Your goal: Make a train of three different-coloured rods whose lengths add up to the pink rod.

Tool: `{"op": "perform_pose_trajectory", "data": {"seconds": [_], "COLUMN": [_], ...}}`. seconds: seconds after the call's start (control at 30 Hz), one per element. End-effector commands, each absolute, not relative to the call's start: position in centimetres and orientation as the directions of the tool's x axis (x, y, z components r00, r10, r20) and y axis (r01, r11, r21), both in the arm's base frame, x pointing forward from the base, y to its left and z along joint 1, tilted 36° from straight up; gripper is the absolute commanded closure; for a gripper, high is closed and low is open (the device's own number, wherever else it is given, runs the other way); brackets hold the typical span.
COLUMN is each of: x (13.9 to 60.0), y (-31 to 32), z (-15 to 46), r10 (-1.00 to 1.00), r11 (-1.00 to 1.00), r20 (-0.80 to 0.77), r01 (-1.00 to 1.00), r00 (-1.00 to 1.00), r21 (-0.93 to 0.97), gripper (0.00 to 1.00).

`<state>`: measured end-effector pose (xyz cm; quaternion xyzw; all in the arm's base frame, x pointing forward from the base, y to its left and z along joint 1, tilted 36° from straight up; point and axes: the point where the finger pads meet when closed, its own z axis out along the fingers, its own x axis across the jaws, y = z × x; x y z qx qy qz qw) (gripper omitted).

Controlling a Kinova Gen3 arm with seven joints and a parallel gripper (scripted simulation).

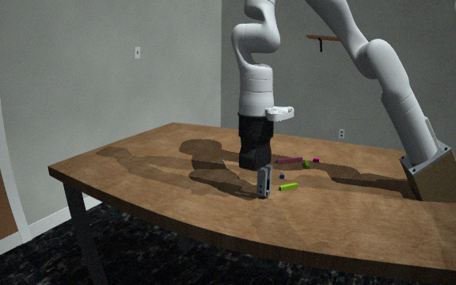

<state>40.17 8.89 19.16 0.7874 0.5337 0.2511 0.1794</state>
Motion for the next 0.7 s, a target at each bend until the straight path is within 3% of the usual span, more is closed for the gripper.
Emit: {"op": "perform_pose_trajectory", "data": {"seconds": [0.0,0.67], "x": [40.1,37.8], "y": [8.9,9.0], "z": [19.8,22.9], "r10": [0.93,0.93], "r11": [-0.368,-0.368], "r20": [0.209,0.209], "r01": [0.745,0.745], "r00": [0.303,0.303], "r21": [0.556,0.556], "gripper": [0.76,0.76]}}
